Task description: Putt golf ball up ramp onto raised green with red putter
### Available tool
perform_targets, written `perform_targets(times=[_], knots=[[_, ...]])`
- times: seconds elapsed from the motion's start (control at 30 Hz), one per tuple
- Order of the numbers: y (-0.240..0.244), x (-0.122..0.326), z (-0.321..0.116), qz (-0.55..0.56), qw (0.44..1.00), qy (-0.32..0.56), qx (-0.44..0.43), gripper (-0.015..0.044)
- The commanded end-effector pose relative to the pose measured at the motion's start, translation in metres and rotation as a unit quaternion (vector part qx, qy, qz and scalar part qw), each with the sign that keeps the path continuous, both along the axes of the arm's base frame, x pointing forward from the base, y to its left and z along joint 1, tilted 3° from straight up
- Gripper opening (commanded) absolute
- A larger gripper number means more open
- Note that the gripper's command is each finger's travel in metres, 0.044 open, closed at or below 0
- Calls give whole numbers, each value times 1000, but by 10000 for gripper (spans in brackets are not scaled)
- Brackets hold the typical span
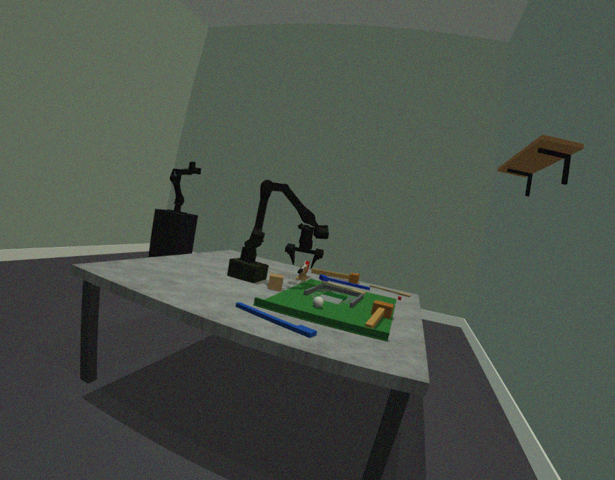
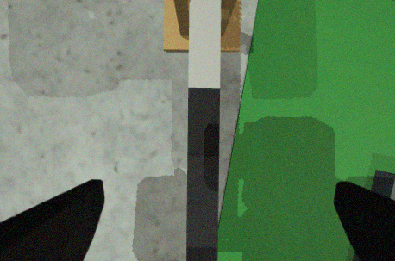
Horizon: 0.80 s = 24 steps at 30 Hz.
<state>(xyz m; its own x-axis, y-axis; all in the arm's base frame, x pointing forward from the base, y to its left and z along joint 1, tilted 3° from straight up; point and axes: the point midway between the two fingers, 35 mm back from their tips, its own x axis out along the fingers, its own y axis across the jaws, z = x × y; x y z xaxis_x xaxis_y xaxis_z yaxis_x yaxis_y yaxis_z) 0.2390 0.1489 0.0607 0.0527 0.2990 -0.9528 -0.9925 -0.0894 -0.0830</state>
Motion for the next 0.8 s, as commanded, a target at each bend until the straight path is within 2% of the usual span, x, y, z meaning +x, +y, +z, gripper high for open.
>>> perform_targets(times=[0.0, 0.27, 0.77], knots=[[0, -5, -12, -2, 1000, 9, -5, 440], [1, -3, -34, -2, 1000, 9, -5, 440], [1, -2, -47, -2, 1000, 9, -5, 440]])
